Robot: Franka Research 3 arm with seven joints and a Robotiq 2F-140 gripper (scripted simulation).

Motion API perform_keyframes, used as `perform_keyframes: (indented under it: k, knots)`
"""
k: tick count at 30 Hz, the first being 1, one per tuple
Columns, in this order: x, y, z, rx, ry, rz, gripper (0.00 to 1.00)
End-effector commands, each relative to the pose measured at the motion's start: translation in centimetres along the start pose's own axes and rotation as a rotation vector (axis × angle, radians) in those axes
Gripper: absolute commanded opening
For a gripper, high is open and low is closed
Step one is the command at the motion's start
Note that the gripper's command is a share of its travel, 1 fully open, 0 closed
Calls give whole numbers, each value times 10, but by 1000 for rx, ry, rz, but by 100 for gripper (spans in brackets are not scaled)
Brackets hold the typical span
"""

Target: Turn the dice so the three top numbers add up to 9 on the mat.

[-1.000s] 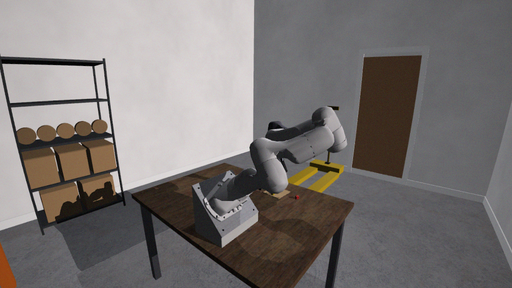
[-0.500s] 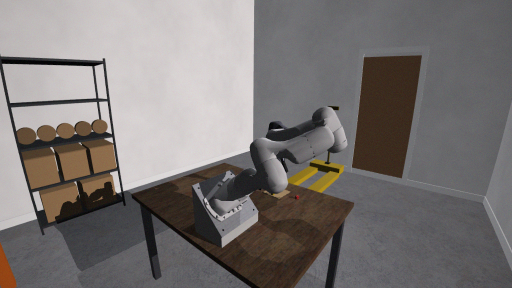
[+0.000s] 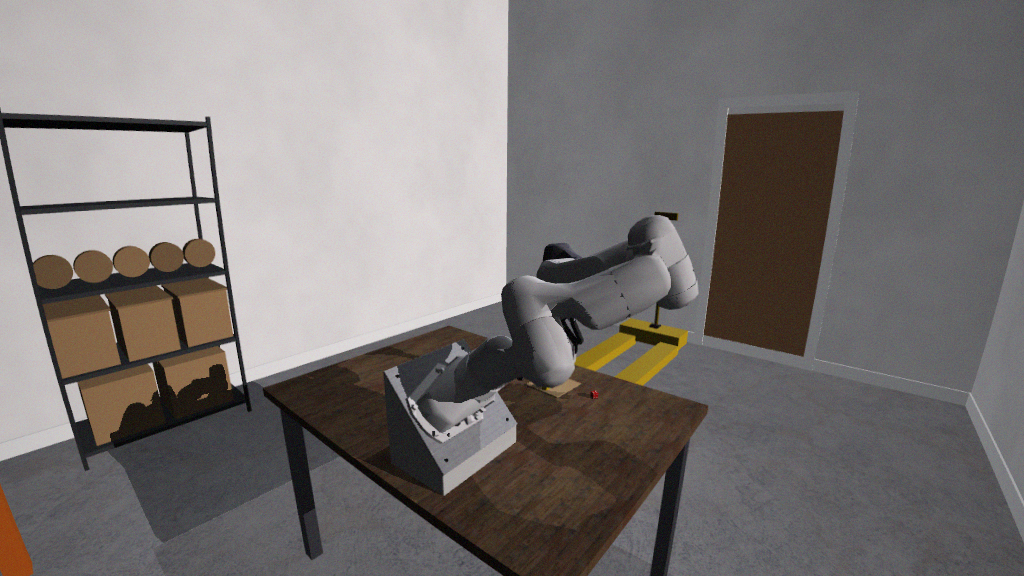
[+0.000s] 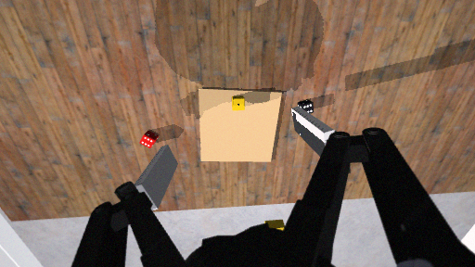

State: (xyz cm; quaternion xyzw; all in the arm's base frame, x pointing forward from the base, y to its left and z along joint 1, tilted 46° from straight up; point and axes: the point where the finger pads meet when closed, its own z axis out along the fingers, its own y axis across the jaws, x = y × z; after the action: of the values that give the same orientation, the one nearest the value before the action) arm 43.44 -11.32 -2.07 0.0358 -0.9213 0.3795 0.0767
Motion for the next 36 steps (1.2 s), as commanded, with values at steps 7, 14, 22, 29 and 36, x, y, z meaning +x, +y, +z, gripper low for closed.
perform_keyframes:
  k: [7, 14, 22, 29, 36]
  knots:
    - [-2, -12, 1, -3, 5, -262, 100]
    - [-3, -18, 1, -5, 4, -362, 100]
    - [-4, -26, 2, -6, 3, -480, 100]
    - [-5, -33, 2, -7, 3, -581, 100]
    - [-6, -39, 3, -7, 2, -678, 100]
